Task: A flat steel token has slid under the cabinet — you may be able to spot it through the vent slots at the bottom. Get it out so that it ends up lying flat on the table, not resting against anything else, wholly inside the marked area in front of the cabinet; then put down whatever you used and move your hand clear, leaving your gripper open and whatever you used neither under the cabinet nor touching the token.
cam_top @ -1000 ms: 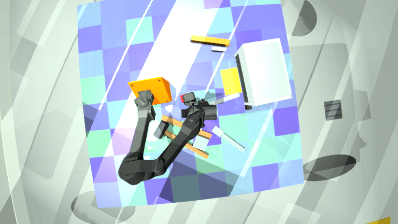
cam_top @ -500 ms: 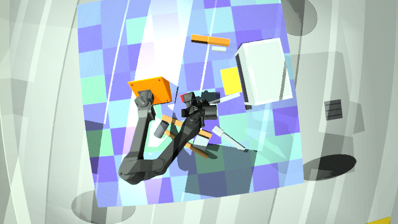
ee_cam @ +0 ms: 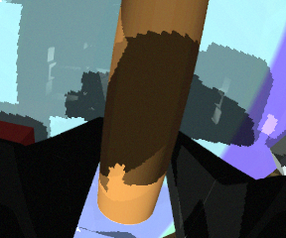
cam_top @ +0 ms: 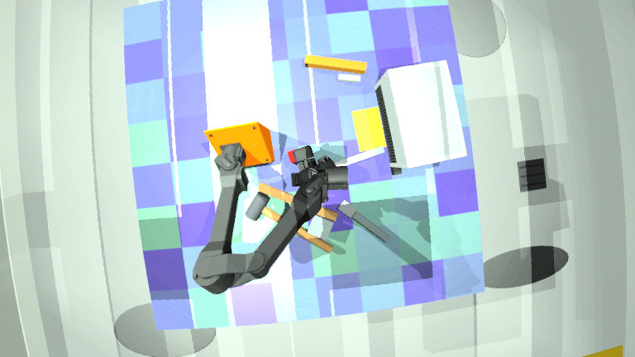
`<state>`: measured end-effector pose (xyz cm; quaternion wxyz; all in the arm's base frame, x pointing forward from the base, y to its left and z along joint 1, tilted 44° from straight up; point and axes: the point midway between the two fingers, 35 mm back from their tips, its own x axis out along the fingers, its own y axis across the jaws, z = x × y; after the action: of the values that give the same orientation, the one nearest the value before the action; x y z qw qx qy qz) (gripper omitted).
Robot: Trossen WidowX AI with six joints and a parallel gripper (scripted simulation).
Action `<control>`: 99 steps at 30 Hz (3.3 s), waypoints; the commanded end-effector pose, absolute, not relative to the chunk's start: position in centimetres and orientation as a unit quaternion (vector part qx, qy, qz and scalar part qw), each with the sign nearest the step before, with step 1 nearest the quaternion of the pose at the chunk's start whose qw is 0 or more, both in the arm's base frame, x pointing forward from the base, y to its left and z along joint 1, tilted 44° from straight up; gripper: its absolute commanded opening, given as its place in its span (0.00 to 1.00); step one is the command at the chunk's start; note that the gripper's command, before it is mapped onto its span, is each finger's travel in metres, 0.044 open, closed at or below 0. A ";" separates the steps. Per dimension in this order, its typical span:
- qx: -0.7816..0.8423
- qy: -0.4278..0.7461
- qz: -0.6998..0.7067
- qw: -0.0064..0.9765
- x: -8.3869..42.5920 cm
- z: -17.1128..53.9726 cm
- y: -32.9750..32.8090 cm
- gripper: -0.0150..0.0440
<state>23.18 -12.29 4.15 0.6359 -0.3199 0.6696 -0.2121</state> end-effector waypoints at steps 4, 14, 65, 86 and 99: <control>-0.320 0.669 -0.213 0.637 24.0 4.2 -12.2 0.25; -0.320 0.669 -0.213 0.637 25.2 4.1 -12.1 0.25; -0.320 0.668 -0.213 0.638 31.2 3.5 -11.3 0.25; -0.320 0.667 -0.213 0.638 33.4 3.3 -11.1 0.25; -0.319 0.667 -0.213 0.638 34.8 3.2 -10.9 0.25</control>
<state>34.34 -10.90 3.13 0.6365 -0.3202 0.6691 -0.2111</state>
